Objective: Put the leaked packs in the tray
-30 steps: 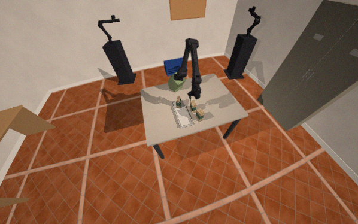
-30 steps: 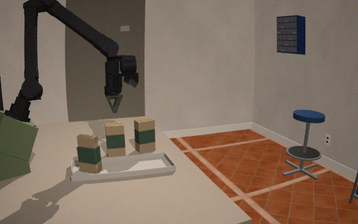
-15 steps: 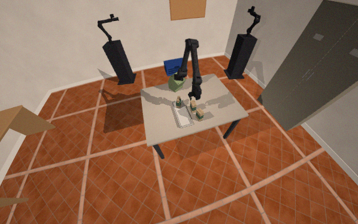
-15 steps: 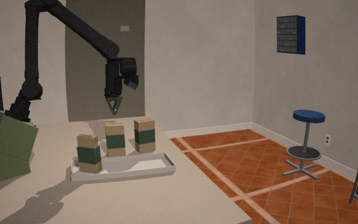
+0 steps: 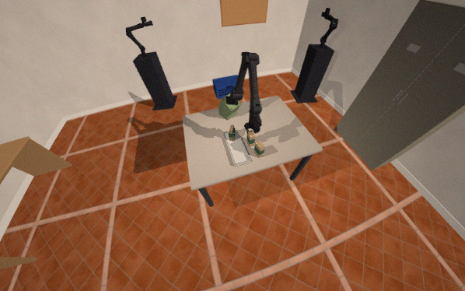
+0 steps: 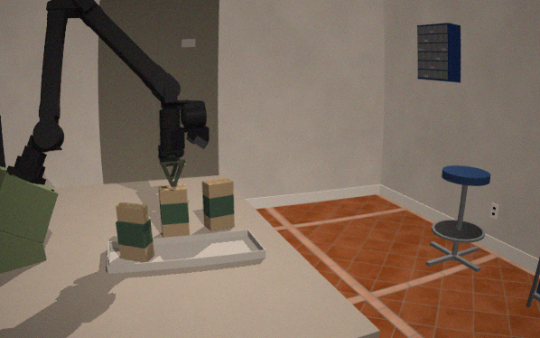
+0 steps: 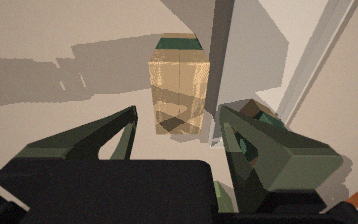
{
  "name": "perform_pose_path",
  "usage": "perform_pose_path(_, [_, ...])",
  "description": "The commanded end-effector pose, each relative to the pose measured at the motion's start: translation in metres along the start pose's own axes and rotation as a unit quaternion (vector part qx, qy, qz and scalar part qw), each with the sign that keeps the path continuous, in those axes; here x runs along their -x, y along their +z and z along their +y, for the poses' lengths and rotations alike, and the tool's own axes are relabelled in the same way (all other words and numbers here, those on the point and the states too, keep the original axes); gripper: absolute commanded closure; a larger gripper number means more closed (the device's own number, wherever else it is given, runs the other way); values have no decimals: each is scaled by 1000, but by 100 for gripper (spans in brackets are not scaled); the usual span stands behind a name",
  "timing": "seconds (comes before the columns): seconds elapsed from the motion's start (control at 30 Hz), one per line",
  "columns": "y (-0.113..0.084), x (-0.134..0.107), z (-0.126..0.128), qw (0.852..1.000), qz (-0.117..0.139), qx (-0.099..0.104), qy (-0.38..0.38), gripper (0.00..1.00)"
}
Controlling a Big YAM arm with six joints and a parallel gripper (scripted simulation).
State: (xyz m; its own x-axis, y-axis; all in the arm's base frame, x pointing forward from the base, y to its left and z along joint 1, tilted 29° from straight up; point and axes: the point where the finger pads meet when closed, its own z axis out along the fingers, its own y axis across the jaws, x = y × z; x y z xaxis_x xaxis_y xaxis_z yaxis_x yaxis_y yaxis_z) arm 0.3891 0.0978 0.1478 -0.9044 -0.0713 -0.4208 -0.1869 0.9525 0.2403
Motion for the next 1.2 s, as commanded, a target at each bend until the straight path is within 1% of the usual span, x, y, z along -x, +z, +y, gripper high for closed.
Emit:
perform_pose_path(0.0, [-8, 12, 1, 1000, -14, 0, 6, 23])
perform_pose_path(0.07, [-4, 10, 0, 1000, -8, -1, 8, 23])
perform_pose_path(1.17, [-4, 9, -1, 1000, -9, -1, 9, 23])
